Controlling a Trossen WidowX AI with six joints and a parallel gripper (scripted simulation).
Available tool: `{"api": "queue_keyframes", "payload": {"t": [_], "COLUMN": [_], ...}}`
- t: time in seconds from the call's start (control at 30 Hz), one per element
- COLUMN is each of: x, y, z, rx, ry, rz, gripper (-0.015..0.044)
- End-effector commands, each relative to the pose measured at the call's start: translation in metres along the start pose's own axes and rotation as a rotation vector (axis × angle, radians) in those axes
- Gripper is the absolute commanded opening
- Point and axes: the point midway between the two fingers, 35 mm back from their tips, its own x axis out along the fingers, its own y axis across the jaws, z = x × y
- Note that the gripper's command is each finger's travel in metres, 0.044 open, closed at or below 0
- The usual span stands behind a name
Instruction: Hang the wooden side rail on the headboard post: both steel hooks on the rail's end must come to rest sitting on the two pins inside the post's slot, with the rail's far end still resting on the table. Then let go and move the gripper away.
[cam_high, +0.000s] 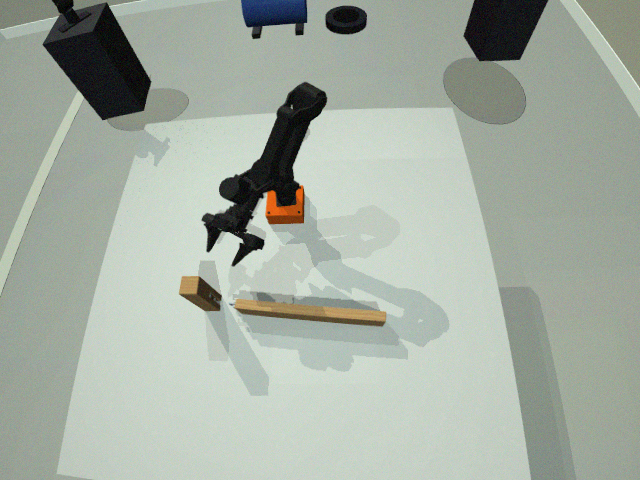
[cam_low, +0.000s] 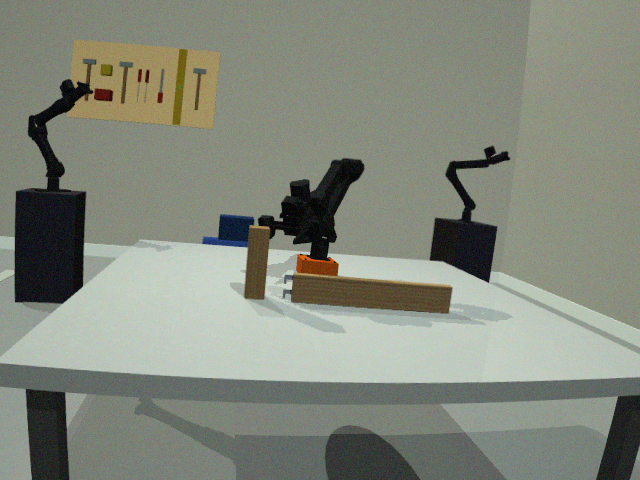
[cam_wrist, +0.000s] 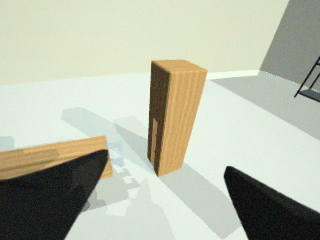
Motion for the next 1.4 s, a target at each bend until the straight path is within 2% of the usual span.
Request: {"api": "queue_keyframes", "payload": {"t": [0.0, 0.77, 1.1, 1.37], "x": [-0.002, 0.000, 0.023, 0.019], "y": [0.006, 0.007, 0.035, 0.065], "z": [-0.033, -0.032, -0.016, 0.009], "rx": [0.090, 0.111, 0.314, 0.379], "ry": [0.072, 0.092, 0.312, 0.304], "rz": [-0.005, -0.015, -0.244, -0.483], "gripper": [0.0440, 0.0440, 0.0440, 0.0440]}}
